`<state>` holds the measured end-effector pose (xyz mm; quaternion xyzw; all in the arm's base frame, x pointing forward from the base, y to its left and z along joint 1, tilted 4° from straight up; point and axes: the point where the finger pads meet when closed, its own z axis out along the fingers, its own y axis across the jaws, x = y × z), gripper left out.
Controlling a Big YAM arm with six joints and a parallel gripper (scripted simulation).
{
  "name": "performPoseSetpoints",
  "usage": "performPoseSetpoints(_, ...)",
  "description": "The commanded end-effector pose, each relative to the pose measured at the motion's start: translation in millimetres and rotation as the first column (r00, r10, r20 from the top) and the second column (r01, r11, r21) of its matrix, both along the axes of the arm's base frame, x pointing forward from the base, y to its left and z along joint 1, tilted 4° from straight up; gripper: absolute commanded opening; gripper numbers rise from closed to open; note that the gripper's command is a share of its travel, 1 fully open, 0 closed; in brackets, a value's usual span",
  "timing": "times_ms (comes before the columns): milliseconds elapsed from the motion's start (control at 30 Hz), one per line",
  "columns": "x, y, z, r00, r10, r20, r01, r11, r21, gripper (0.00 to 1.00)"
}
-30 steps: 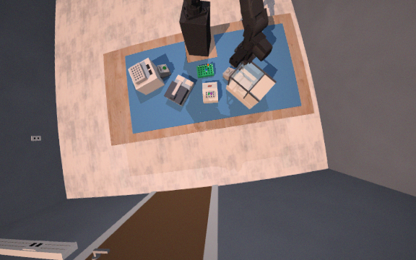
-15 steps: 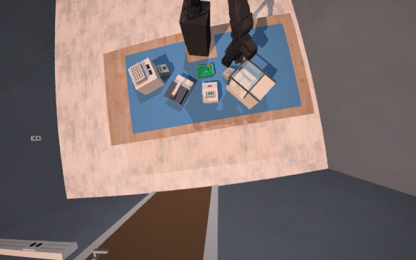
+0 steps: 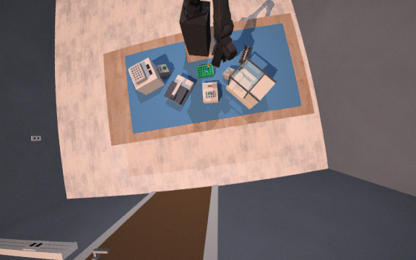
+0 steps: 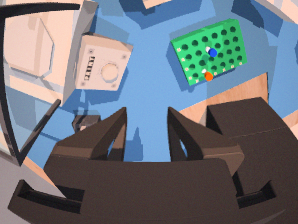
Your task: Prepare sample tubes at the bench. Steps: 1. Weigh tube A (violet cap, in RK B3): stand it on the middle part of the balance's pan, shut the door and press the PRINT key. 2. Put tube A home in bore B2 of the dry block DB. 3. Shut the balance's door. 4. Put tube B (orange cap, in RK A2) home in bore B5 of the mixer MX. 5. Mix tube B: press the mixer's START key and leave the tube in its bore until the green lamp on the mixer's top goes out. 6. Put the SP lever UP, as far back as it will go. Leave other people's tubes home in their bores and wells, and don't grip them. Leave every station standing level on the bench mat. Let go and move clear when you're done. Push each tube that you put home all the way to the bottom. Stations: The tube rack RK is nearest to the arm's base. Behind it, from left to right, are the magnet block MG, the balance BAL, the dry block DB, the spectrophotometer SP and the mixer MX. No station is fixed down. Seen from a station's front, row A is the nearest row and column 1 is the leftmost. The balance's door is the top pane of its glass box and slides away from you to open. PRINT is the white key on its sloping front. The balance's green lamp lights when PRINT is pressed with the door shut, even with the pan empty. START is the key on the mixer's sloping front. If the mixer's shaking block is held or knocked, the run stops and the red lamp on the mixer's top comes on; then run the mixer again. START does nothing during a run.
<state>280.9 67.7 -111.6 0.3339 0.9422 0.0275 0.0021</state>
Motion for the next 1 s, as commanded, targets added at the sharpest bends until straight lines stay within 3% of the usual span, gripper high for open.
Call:
performPoseSetpoints(0, -13.9, -16, -23, 0.992, 0.129, 0.015, -0.129, 0.992, 0.007, 0.36)
performPoseSetpoints(67, -24.5, -24, -33, 0.981, 0.195, 0.018, -0.195, 0.981, 0.004, 0.36)
performPoseSetpoints(167, -29.0, -28, -37, 0.981, 0.195, 0.018, -0.195, 0.981, 0.005, 0.36)
performPoseSetpoints(300, -50.2, -44, -58, 0.946, 0.324, 0.024, -0.324, 0.946, -0.001, 0.36)
performPoseSetpoints(567, -95.3, -72, -94, 0.896, 0.444, 0.019, -0.444, 0.896, 0.000, 0.36)
performPoseSetpoints(667, -79.5, -74, -96, 0.895, 0.444, 0.039, -0.444, 0.896, -0.012, 0.36)
performPoseSetpoints(733, -79.5, -74, -96, 0.895, 0.444, 0.039, -0.444, 0.896, -0.012, 0.36)
performPoseSetpoints(767, -67.8, -74, -90, 0.894, 0.444, 0.067, -0.443, 0.896, -0.029, 0.36)
performPoseSetpoints(967, -70.6, -68, -88, 0.884, 0.465, 0.045, -0.464, 0.885, -0.017, 0.36)
